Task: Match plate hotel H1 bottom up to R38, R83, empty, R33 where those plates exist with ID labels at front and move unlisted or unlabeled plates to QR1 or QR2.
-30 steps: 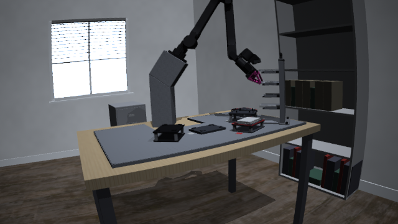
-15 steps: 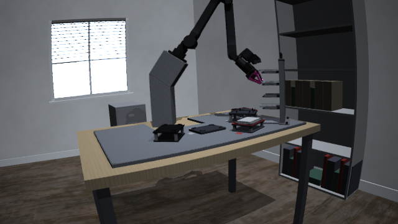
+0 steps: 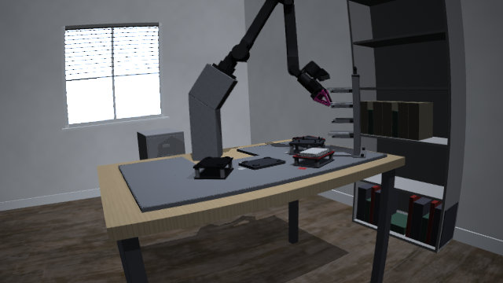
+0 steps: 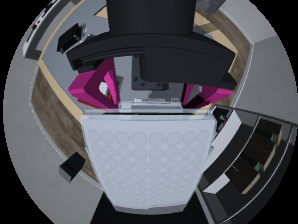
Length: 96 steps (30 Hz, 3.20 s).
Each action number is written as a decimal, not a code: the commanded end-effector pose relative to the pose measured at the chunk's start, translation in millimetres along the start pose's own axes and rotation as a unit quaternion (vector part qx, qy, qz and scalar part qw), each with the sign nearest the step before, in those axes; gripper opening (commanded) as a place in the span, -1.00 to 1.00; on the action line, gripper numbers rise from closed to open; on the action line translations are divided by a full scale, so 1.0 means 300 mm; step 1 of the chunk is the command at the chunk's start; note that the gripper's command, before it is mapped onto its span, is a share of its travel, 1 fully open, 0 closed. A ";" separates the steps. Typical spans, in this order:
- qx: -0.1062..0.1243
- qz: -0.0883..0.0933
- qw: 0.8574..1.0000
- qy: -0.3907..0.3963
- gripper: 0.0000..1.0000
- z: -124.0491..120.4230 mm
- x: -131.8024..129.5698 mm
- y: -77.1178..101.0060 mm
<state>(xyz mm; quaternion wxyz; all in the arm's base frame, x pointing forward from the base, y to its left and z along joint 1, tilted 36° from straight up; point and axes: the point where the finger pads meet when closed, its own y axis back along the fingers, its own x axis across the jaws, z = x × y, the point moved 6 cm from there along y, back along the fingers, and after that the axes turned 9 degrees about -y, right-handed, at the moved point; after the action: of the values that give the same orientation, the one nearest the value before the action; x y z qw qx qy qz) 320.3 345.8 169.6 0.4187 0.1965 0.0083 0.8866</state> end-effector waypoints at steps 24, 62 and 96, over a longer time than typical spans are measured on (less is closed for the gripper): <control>-0.016 0.010 1.000 -0.006 0.72 -0.033 0.010 0.080; -0.004 0.005 1.000 -0.004 0.72 -0.162 -0.019 0.178; 0.001 0.003 1.000 -0.003 0.72 -0.263 -0.041 0.281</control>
<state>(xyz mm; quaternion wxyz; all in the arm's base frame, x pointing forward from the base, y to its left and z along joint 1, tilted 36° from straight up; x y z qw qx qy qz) 244.4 293.8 109.0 0.4218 0.1939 0.0150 0.8856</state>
